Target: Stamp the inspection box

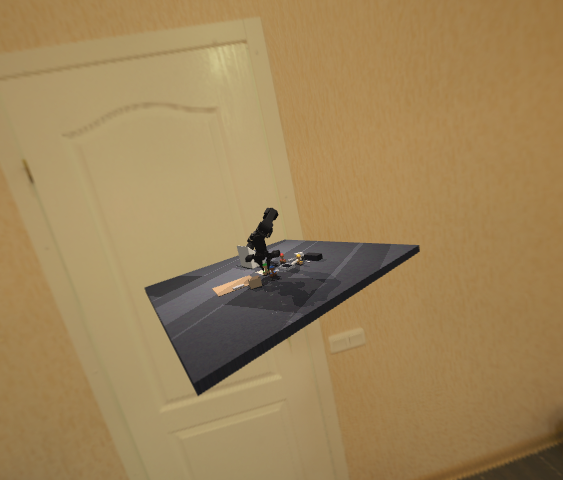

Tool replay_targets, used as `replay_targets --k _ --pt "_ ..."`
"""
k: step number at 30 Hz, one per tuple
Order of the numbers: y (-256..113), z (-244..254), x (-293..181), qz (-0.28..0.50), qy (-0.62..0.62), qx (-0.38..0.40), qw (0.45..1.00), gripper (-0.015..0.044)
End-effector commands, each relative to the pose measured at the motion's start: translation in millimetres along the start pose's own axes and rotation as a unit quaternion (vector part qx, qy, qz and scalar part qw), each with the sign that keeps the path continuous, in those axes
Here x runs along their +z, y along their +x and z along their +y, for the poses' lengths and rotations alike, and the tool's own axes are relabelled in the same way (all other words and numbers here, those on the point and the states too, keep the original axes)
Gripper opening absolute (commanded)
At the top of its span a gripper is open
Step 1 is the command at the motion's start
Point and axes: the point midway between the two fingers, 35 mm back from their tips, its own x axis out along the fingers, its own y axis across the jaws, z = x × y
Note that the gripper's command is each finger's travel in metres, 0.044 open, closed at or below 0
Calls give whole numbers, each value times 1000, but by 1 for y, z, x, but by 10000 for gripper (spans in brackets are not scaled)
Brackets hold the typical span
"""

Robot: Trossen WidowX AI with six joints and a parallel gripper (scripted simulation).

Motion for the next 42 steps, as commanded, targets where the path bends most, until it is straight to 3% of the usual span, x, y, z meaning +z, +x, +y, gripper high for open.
replay_targets --k 1,42 --pt "-4 0 1 -3 -4 0 1000 0" --pt "-24 0 0 -3 -4 1 1000 0"
